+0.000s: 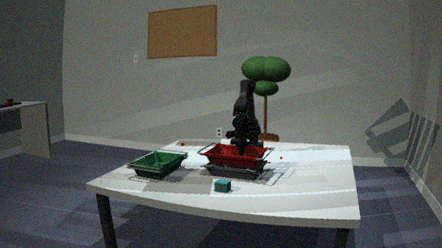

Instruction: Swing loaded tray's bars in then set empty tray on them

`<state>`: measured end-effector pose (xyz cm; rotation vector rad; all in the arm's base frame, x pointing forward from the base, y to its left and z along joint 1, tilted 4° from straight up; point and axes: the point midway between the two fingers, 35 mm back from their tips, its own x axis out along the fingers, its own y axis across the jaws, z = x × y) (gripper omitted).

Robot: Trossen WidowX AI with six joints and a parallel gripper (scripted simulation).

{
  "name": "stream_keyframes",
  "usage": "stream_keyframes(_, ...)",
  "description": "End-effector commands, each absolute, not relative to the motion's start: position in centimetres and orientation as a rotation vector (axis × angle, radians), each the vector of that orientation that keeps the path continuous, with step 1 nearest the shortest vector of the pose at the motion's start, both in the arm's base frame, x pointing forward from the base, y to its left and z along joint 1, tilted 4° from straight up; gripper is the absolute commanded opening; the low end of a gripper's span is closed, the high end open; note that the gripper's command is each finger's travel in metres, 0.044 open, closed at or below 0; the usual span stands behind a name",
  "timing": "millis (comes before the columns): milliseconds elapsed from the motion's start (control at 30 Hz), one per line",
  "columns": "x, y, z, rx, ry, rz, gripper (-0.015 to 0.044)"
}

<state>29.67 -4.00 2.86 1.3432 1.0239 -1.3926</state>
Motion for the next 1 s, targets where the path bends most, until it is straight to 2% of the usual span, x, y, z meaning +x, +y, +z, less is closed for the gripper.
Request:
stream_keyframes(0,28.94,-3.89,2.33,1.332,1.048,-1.415,0.0)
stream_keyframes(133,28.94,-3.89,2.33,1.332,1.048,-1.415,0.0)
stream_keyframes(967,28.94,-3.89,2.33,1.332,1.048,-1.415,0.0367)
